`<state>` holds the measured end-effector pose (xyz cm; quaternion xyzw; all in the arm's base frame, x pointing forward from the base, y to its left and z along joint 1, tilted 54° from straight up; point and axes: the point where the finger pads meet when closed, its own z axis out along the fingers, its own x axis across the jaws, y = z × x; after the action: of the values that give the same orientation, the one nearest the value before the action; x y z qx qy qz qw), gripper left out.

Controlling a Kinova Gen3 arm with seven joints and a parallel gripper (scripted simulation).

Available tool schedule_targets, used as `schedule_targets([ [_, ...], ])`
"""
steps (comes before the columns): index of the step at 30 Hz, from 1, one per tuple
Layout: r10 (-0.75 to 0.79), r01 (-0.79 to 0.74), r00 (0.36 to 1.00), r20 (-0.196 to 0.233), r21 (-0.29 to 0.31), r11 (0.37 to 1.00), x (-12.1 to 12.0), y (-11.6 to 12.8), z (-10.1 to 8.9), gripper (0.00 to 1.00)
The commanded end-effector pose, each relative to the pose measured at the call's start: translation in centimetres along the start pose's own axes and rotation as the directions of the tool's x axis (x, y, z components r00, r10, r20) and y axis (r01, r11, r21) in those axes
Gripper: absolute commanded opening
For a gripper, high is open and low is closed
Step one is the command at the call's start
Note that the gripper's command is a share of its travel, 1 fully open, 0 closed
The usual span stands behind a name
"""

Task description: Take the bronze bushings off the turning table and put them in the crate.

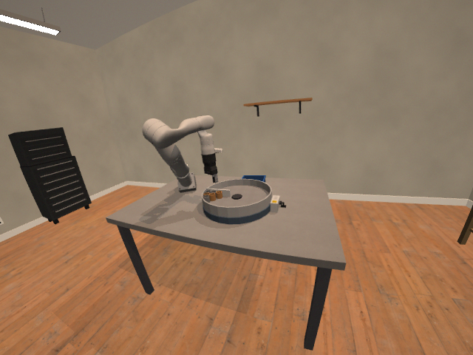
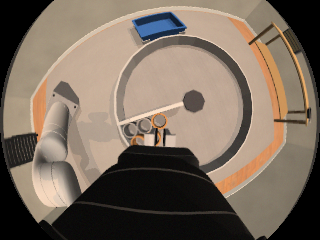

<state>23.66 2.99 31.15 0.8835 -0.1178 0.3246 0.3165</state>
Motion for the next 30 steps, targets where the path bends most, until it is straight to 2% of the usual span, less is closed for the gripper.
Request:
schedule_targets([
  [1,0.047,-0.047,0.999,0.000,0.001,0.999,0.02,-0.07,0.07,0.34],
  [5,0.236,-0.236,0.972,0.000,0.001,0.972,0.08,-0.25,0.49,0.34],
  [17,0.236,-0.236,0.972,0.000,0.001,0.972,0.08,-0.25,0.49,0.34],
  [22,0.458,-0.458,0.889,0.000,0.001,0.889,0.15,-0.48,1.00,0.34],
  [30,0.458,-0.458,0.889,0.000,0.001,0.889,0.15,-0.48,1.00,0.34],
])
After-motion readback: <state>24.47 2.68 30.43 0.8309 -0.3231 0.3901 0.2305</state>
